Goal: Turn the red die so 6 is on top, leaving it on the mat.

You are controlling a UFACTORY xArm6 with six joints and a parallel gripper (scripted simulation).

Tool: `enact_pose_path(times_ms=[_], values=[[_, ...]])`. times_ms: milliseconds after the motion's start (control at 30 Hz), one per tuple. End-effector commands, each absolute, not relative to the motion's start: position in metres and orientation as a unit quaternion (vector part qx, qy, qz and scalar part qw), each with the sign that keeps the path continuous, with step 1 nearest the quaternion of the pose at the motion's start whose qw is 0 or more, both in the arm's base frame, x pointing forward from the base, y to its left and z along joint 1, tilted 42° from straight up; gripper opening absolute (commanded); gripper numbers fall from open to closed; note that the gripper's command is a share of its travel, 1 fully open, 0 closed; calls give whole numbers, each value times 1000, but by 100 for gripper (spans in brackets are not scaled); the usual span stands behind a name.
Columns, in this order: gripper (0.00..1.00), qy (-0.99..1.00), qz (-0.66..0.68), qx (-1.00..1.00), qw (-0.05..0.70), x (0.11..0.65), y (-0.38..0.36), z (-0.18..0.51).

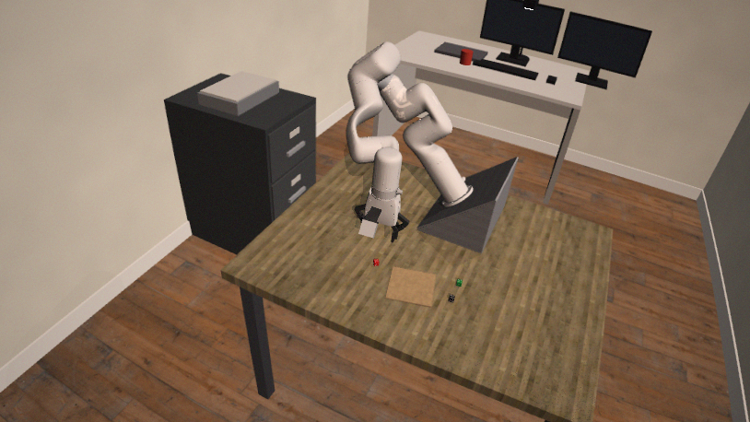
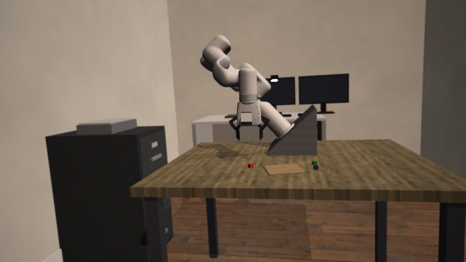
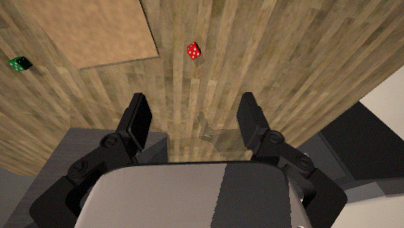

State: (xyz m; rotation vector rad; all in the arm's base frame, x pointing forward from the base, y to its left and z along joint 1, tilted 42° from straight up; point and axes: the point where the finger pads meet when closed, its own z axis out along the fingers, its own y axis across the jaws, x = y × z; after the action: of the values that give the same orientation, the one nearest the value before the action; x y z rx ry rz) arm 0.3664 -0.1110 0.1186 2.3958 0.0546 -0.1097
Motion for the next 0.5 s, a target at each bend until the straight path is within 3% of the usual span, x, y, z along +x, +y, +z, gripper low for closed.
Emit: enact_pose_path(times_ms=[0, 467], values=[[100, 101, -74, 927, 354, 367, -112, 117], [100, 297, -148, 884, 330, 366, -117, 112]])
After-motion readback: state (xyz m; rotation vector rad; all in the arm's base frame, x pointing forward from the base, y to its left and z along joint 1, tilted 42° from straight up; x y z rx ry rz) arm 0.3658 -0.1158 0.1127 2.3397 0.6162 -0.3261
